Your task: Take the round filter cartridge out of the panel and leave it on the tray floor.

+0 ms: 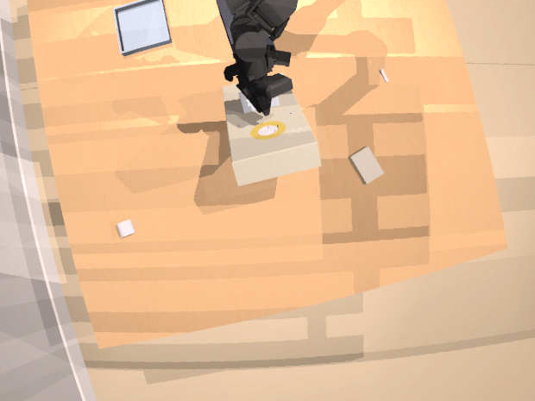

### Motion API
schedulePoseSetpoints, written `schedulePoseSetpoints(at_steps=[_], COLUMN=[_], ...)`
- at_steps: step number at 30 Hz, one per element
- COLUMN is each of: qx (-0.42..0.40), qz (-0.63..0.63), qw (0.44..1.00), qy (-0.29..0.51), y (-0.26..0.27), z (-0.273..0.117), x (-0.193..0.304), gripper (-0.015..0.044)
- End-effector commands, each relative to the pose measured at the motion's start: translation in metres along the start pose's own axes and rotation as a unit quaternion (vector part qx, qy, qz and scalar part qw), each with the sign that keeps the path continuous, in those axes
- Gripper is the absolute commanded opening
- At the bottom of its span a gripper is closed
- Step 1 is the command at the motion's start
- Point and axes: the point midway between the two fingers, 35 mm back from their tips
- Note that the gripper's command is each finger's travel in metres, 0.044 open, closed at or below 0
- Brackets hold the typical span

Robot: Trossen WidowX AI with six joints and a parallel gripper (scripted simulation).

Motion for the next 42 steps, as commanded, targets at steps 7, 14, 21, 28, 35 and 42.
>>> schedulePoseSetpoints(at_steps=[7,14,21,28,35,42], qx=[-0.002,0.0,0.002,0.002,0.002,0.002], qz=[0.003,0.003,0.003,0.003,0.003,0.003], qw=[1.0,1.0,1.0,1.0,1.0,1.0], qy=[0.001,0.001,0.001,0.001,0.001,0.001], y=[0.001,0.001,0.0,0.001,0.0,0.0], z=[0.016,0.028,0.038,0.038,0.038,0.038], x=[0.001,0.0,-0.001,-0.001,-0.001,-0.001], gripper=[0.0103,0.0103,0.0103,0.0103,0.0103,0.0103])
Point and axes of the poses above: the point midway between the two fingers, 35 mm back from their tips, its own z axis out along the fingers, its own y axis across the jaws, x = y × z, and after that the axes turned 14 degrees about -z, right-handed
